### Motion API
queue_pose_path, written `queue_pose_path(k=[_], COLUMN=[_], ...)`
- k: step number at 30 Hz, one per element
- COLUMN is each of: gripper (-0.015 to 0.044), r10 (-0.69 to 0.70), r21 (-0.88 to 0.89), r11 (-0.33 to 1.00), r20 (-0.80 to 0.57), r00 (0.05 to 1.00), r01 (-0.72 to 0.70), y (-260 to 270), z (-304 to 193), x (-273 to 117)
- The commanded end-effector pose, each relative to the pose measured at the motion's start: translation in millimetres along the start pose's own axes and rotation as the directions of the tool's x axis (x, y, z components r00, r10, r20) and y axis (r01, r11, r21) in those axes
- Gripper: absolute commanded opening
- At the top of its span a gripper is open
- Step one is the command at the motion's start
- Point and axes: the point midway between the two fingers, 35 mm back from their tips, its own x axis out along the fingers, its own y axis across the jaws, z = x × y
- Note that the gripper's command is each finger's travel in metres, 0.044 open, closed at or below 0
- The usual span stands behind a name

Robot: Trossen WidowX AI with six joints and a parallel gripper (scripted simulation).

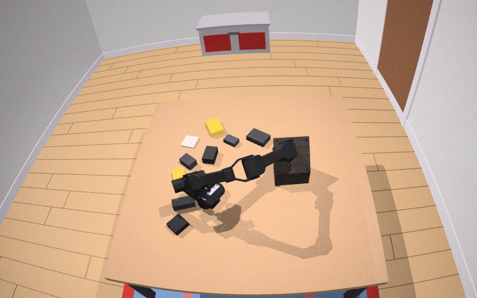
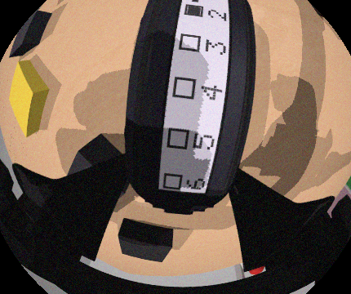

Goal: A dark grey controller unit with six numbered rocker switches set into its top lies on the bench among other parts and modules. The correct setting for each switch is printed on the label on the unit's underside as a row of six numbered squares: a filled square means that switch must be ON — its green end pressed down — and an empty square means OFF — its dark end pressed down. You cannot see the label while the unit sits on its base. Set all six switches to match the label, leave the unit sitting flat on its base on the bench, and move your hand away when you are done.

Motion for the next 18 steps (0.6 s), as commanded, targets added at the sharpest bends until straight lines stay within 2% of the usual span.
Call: queue_pose_path(k=[1, 18], gripper=[0.0338, 0.0338], r10=[0.005, -0.001], r21=[0.010, 0.002], r11=[1.000, 1.000], r20=[0.005, 0.000], r00=[1.000, 1.000], r01=[-0.005, 0.001], y=[1.9, 0.2], z=[1.0, -1.2], x=[2.3, 8.6])
